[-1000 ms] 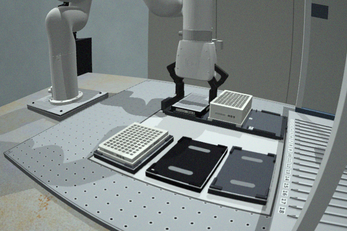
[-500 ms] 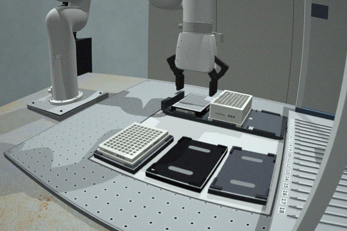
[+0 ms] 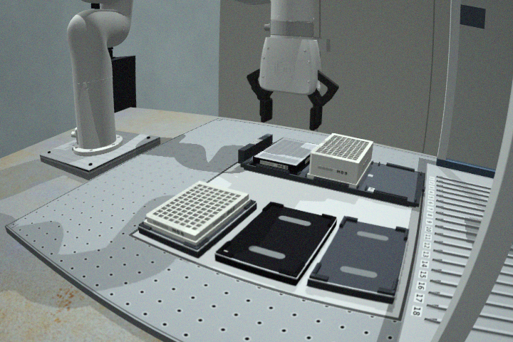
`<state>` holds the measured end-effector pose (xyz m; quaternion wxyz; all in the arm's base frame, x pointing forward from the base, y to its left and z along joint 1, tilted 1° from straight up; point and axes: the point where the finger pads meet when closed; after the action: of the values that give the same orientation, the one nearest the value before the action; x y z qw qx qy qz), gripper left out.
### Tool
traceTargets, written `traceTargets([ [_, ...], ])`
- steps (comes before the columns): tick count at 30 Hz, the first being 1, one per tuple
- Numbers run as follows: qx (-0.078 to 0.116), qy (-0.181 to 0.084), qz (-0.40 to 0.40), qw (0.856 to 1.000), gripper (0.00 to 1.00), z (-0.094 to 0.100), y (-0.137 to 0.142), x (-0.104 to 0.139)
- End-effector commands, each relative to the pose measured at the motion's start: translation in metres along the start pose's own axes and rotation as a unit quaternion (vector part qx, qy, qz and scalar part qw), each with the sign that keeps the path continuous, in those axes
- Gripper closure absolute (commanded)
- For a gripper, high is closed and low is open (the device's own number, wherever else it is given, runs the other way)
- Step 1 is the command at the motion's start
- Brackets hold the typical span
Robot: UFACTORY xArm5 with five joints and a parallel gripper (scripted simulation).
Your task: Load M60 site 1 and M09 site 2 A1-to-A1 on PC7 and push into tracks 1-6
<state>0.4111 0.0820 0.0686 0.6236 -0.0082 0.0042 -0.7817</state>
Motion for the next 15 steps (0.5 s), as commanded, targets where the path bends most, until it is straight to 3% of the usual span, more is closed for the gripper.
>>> traceTargets([
  [1,-0.001,0.008,0.000,1.000,0.00,0.008,0.001,-0.001],
  [15,-0.001,0.008,0.000,1.000,0.00,0.028,0.002,0.000],
])
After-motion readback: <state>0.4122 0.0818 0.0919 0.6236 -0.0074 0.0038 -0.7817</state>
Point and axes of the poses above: the point where the finger pads meet when closed, its own z axis back along the fingers, its own y axis across the jaws, x = y × z, and after that the axes turned 6 degrees about -z, right-handed
